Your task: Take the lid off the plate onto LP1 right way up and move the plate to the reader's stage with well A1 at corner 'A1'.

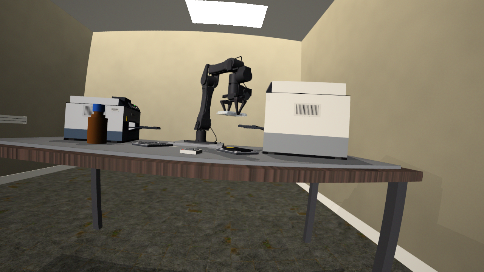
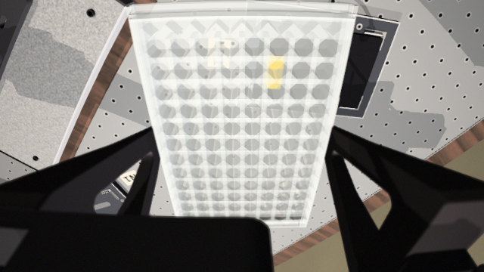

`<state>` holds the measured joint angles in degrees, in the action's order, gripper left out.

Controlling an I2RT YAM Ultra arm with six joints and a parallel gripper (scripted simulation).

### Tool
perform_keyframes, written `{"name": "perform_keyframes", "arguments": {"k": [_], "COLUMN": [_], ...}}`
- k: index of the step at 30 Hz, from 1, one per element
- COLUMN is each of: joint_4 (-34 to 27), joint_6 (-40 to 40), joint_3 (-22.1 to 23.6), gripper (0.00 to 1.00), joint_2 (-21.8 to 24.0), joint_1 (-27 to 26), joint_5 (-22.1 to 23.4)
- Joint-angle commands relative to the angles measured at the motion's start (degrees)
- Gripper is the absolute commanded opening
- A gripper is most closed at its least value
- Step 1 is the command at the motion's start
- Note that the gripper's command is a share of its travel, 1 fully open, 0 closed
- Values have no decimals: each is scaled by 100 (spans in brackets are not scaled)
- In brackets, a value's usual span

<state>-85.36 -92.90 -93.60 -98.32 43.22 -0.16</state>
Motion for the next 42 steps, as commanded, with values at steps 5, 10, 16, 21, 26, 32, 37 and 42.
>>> {"name": "perform_keyframes", "arguments": {"k": [5,10,16,21,26,32,37,42], "joint_4": [-108,-109,-112,-111,-116,-116,-120,-122], "joint_6": [107,-59,60,-107,61,-105,14,62], "joint_3": [-192,-187,-195,-186,-198,-191,-200,-202], "gripper": [86,86,86,86,86,86,86,86], "joint_2": [27,66,31,77,30,71,37,33], "joint_1": [341,591,790,1039,1288,1537,1736,1985], "joint_5": [29,27,28,27,29,27,28,28]}}
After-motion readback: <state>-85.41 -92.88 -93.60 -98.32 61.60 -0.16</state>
